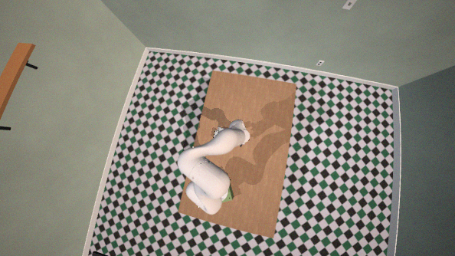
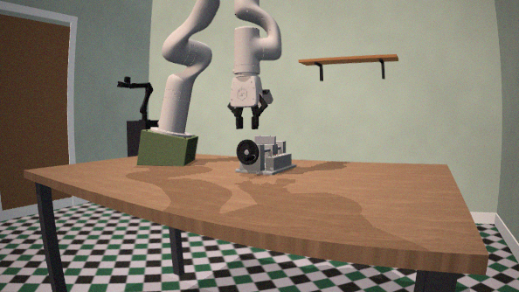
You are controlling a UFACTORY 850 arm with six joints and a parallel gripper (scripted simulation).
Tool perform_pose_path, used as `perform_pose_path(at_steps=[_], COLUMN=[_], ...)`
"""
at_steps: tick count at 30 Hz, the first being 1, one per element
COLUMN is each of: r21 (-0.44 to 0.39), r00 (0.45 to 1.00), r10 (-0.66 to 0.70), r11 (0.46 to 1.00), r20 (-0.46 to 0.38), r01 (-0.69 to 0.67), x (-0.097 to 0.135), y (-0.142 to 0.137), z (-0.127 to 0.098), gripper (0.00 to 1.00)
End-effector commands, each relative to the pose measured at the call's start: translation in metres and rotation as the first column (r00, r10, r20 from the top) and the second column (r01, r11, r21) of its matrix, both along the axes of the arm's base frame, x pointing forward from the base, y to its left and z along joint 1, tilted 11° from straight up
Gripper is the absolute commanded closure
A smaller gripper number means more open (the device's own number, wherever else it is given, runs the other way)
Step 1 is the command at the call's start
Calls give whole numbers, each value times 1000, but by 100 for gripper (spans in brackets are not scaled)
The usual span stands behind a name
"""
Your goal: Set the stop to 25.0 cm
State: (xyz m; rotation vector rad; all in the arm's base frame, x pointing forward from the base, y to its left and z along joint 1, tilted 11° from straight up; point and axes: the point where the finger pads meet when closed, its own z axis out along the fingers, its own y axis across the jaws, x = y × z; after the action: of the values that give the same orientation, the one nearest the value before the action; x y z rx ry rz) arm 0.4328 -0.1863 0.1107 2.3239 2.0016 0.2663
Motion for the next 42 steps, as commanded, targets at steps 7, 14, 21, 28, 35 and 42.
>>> perform_pose_path(at_steps=[7,14,21,28,35,42], r21=[2,2,2,2,2,2], r00=[1000,1000,1000,1000,1000,1000], r10=[0,0,0,0,0,0], r11=[1000,1000,1000,1000,1000,1000], r20=[6,6,6,6,6,6], r01=[0,0,0,0,0,0], x=[6,8,8,8,11,15], y=[1,2,2,2,3,5], z=[-29,-40,-40,-43,-56,-79], gripper=[43,43,43,43,43,43])
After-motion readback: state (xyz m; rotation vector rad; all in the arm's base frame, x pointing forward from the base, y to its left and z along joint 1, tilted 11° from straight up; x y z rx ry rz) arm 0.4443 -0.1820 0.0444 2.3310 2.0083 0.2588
